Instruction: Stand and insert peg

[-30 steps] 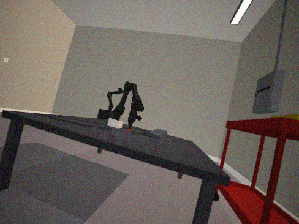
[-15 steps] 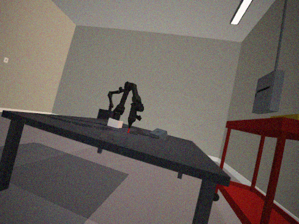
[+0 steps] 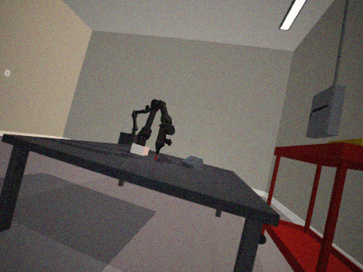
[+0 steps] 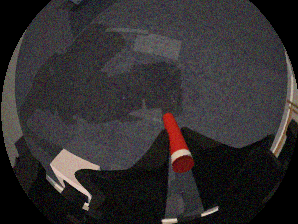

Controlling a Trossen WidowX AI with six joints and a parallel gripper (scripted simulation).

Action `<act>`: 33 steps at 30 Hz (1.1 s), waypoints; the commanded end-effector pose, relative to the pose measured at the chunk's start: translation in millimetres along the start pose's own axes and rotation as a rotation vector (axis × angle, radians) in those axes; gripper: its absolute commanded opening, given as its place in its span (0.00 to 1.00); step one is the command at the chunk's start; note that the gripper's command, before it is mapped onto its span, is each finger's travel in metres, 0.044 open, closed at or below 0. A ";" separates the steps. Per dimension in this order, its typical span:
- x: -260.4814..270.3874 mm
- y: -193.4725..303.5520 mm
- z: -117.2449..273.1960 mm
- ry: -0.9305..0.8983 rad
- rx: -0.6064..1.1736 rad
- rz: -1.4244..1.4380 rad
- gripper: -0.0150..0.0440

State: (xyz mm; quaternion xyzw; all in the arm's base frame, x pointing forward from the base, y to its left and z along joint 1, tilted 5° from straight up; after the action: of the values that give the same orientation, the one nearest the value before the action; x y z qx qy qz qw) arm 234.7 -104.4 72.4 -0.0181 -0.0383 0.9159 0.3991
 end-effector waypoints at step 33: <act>-7.4 -31.3 78.0 0.017 -0.096 0.141 0.25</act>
State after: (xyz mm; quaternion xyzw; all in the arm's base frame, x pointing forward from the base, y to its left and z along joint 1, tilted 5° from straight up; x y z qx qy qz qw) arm 249.3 -95.7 150.9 -0.0424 -0.0682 0.9336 0.3492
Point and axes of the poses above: the point midway between the two fingers, 35 mm back from their tips, its own z axis back along the fingers, its own x axis across the jaws, y = z × x, the point moved 5 cm from there along z, back along the fingers, and after that the axes turned 11 degrees about z, right-handed, at the moved point
